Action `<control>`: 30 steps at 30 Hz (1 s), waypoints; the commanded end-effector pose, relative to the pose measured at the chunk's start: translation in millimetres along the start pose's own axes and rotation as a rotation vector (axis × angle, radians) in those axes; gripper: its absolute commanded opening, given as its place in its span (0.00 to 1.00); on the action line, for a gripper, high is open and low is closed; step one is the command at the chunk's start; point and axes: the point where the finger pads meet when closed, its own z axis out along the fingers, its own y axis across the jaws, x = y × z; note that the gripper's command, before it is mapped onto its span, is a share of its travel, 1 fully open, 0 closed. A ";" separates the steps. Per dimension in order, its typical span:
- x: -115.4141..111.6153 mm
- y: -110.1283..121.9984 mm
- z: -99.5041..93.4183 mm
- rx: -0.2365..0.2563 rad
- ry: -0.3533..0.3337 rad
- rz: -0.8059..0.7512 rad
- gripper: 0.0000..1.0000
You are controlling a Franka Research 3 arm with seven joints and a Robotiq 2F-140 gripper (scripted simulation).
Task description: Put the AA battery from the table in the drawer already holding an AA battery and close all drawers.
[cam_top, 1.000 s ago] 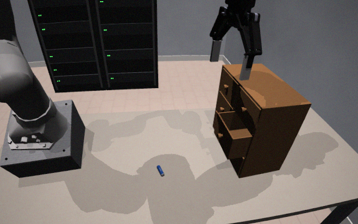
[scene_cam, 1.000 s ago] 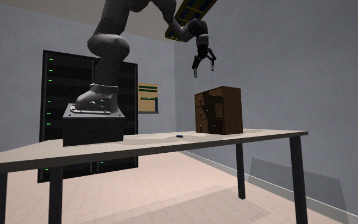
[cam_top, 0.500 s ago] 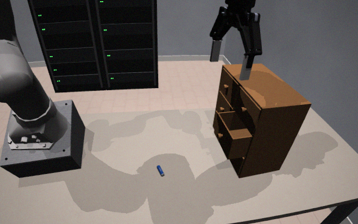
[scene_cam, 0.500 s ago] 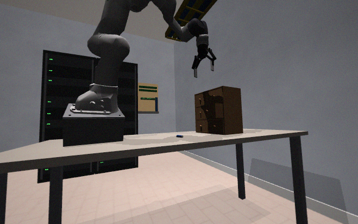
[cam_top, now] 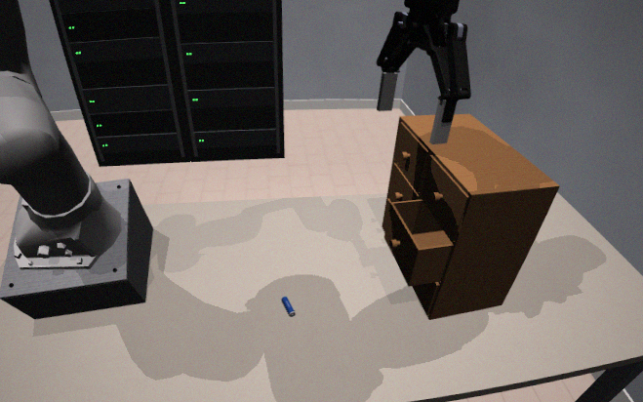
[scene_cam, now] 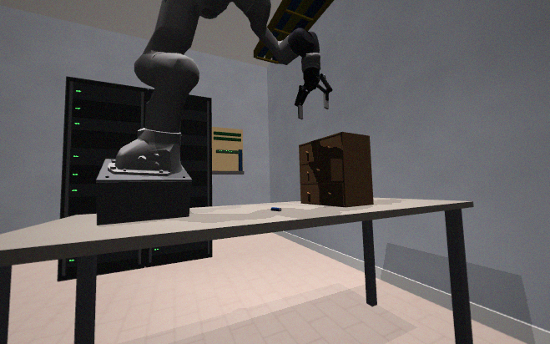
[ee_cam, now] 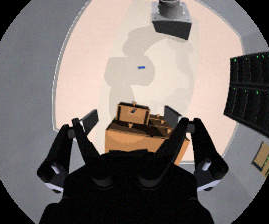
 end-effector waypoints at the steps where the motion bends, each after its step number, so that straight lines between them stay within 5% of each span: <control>1: -1.6 0.6 -0.2 -0.001 -0.003 -0.003 1.00; 16: 4.0 1.4 -5.2 -0.004 -0.007 0.008 1.00; 30: 67.7 11.2 -62.3 -0.038 -0.044 0.137 1.00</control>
